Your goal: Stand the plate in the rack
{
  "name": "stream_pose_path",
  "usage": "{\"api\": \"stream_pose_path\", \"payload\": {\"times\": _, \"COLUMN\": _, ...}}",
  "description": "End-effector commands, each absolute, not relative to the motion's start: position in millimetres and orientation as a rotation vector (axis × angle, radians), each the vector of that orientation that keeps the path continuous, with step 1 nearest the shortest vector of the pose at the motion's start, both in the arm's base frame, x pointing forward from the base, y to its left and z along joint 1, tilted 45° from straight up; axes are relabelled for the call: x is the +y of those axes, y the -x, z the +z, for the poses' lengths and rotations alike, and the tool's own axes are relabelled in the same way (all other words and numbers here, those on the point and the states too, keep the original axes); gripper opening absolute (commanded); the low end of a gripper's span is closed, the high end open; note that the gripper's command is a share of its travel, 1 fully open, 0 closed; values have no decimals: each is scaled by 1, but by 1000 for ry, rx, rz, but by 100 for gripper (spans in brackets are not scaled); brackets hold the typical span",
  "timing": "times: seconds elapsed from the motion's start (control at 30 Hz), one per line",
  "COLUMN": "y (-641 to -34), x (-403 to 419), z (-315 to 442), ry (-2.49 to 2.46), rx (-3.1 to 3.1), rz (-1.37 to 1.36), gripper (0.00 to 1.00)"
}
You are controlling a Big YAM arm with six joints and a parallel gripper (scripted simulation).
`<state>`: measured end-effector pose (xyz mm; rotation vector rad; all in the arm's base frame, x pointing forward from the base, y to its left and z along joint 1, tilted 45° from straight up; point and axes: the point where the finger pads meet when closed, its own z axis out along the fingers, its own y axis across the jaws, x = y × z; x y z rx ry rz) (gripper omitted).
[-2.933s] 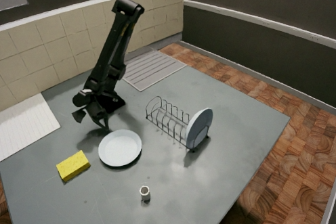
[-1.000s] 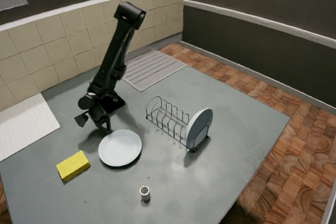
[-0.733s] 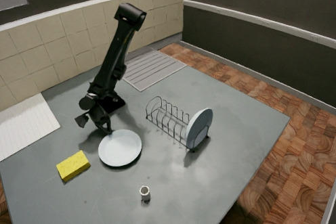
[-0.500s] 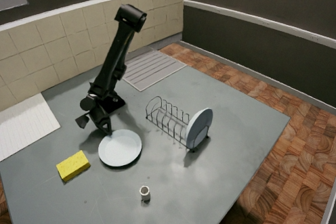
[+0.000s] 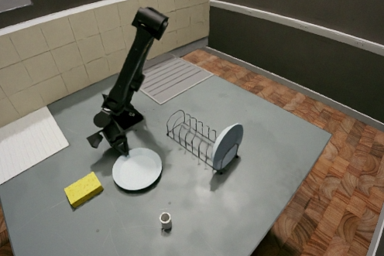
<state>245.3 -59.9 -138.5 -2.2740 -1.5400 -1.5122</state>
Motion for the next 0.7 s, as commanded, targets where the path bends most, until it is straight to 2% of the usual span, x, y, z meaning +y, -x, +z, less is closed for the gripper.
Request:
{"api": "stream_pose_path", "payload": {"times": 0.0, "y": -247, "x": -58, "z": -142, "ry": 2275, "rx": -1533, "rz": -1509, "gripper": 26}}
{"api": "stream_pose_path", "payload": {"times": 0.67, "y": -251, "x": -57, "z": -145, "ry": 2279, "rx": -1533, "rz": -1512, "gripper": 26}}
